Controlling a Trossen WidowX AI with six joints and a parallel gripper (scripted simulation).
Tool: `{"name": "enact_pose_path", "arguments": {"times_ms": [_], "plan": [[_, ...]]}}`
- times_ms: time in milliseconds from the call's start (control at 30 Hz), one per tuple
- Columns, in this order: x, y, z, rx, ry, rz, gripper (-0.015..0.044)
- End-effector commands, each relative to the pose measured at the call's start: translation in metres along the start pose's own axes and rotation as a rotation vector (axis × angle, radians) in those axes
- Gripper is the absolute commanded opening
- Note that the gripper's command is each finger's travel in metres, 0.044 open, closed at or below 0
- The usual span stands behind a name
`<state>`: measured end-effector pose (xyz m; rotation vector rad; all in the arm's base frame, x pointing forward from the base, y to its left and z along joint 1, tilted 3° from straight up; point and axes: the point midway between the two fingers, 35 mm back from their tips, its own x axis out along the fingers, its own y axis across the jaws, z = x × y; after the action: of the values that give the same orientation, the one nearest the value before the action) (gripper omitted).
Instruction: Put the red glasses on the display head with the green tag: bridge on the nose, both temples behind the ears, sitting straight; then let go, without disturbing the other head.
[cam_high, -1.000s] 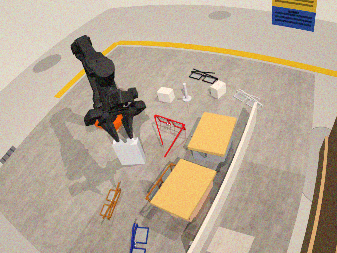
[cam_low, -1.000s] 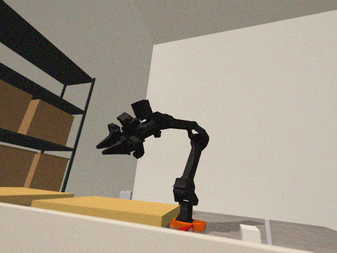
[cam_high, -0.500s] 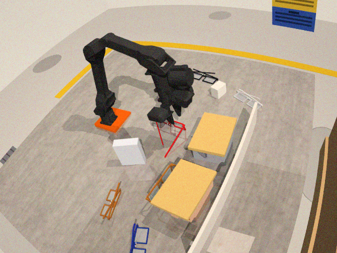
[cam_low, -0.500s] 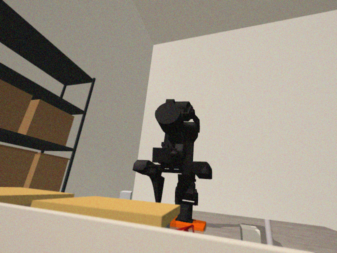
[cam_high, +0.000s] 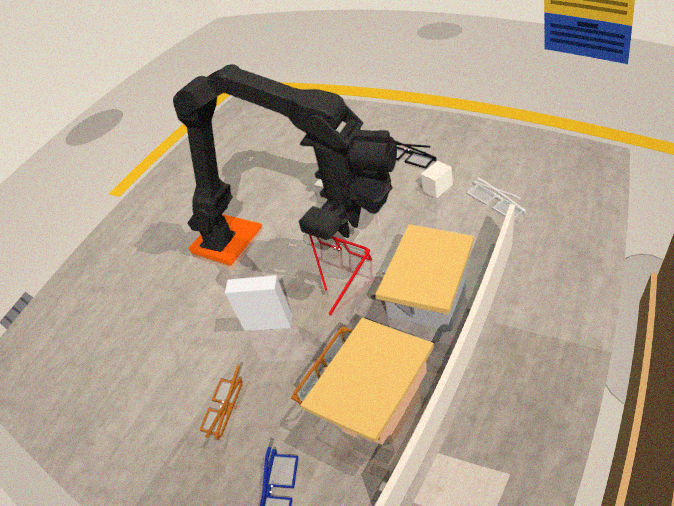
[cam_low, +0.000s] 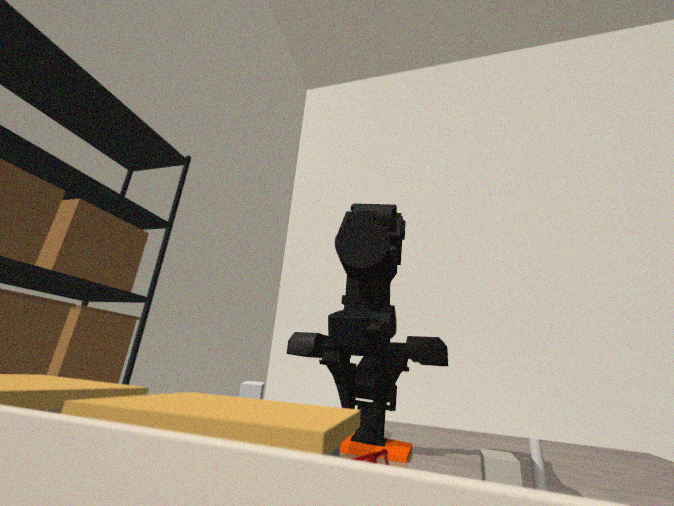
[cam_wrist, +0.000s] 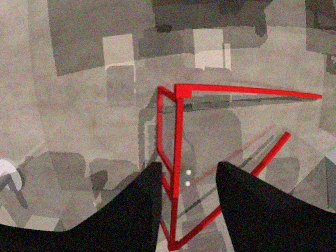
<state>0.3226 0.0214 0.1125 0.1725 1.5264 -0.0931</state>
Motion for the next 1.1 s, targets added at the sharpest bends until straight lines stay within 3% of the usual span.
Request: {"name": "enact_pose_path", "arguments": {"times_ms": [0,1067], "plan": [[0.001,0.001,0.000,0.004,0.003,0.002,0.0120],[0.050,0.005,-0.001,0.004,0.003,0.003,0.0120]]}}
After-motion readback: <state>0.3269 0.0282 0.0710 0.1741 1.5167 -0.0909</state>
